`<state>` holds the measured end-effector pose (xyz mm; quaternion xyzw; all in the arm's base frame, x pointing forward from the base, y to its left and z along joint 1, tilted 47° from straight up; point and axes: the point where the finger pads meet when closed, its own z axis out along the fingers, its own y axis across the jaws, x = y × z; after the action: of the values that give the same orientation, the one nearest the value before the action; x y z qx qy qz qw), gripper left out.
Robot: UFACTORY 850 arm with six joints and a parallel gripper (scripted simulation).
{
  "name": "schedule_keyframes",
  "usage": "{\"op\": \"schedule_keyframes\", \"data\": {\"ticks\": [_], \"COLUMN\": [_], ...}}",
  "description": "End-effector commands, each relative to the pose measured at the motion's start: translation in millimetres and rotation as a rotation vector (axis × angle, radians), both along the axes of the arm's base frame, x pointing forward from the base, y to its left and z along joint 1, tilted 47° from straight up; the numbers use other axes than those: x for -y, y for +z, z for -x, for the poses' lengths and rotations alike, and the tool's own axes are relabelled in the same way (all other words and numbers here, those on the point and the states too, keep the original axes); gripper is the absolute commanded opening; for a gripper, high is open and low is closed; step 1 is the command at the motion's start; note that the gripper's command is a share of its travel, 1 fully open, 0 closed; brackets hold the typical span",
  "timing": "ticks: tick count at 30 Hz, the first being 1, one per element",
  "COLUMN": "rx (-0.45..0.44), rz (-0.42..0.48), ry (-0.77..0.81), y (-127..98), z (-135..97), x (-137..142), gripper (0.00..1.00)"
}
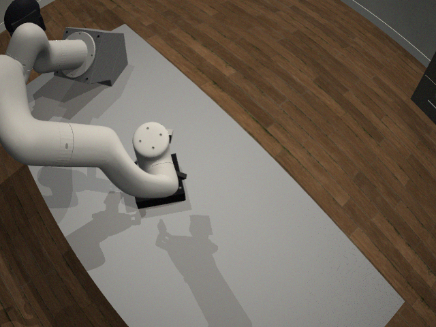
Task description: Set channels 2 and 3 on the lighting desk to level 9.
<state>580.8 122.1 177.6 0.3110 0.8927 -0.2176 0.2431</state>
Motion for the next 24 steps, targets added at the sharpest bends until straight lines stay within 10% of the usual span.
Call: {"op": "schedule_keyframes", "data": {"ticks": [1, 13, 24], "rx": [0.217, 0.536, 0.59], "rz": [-0.046, -0.196, -0.229], "ry": [-0.17, -0.435, -0.479], "y": [0, -2, -2], "z": [24, 64, 71], "x": [-10, -23, -25], "gripper": [1.0, 1.0, 1.0]}}
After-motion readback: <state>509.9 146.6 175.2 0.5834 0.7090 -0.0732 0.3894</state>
